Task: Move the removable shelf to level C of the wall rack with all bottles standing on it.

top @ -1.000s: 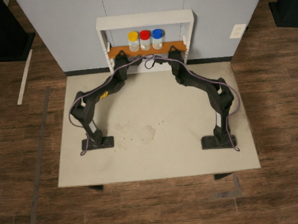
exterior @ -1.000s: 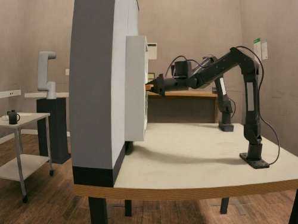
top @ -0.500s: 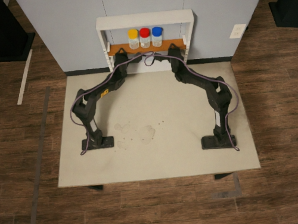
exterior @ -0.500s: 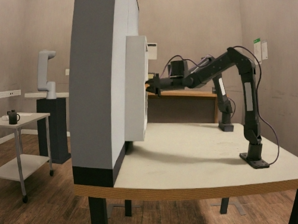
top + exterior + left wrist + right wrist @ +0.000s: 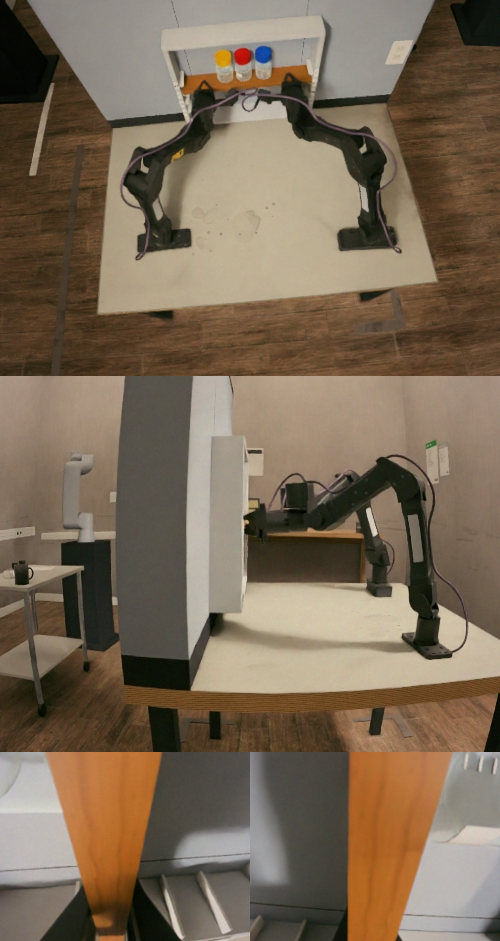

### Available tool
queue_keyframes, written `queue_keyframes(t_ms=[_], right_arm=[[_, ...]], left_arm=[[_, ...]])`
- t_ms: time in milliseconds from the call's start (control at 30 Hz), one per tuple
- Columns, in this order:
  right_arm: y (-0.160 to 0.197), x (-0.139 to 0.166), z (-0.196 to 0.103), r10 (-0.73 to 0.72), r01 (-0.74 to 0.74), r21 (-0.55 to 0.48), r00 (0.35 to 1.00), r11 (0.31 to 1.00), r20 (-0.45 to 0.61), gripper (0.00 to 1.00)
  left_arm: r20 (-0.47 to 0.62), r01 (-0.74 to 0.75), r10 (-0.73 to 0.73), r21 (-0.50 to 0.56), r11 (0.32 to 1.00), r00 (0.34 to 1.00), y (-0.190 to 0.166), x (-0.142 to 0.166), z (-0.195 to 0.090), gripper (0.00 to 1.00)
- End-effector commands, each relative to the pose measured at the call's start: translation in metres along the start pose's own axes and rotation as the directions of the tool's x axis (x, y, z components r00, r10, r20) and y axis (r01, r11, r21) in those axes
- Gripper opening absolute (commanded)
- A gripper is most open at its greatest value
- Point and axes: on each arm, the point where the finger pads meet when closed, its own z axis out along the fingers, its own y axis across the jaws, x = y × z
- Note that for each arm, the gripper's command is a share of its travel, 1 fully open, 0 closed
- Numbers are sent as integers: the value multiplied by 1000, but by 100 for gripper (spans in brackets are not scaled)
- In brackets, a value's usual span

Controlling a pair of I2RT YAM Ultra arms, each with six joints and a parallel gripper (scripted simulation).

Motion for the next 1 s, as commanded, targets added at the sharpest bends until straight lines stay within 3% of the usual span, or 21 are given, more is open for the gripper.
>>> queue_keyframes(t_ms=[0,967], right_arm=[[-10,-1,4,12,-13,83,1000,996,6,0],[-1,-1,4,12,-13,83,1000,996,6,0]], left_arm=[[6,8,-7,-75,997,1000,9,-1,3,0],[6,8,-7,-75,997,1000,1,-1,3,0]])
